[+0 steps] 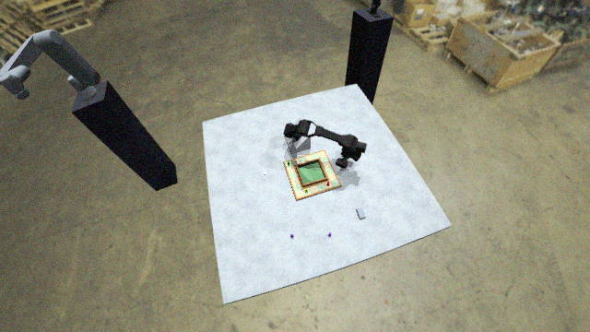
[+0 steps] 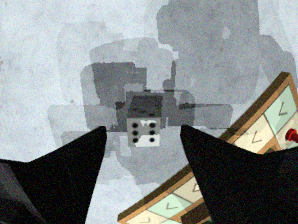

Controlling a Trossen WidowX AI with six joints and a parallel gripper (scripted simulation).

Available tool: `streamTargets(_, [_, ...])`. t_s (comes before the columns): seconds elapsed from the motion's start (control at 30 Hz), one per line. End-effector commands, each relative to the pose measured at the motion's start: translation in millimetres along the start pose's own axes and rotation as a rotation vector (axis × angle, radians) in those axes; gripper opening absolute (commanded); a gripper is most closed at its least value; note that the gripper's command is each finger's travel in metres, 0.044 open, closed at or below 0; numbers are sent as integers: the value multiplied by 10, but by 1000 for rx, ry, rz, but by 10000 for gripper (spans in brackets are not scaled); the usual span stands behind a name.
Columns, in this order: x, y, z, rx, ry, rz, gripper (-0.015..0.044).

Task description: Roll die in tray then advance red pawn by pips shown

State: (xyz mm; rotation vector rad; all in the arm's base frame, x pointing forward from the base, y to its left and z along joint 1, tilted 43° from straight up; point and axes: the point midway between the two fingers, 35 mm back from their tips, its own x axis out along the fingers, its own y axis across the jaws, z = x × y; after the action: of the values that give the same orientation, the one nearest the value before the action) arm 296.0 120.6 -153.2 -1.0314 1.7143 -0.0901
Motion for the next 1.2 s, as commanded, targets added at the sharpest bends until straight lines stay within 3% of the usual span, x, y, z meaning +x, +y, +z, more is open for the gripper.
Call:
streamTargets(0.0, [78,2,-24,-7,6,-5,275])
streamTargets(0.3, [198,0,-31,-7,6,-6,275])
streamTargets(0.5, [198,0,-31,-7,6,-6,118])
streamTargets(0.7, [198,0,-31,-7,6,-6,78])
streamTargets(0.8, [163,1,-19,-7,6,-6,0])
streamTargets(1.17, [-431,24,96,-8,3,-2,0])
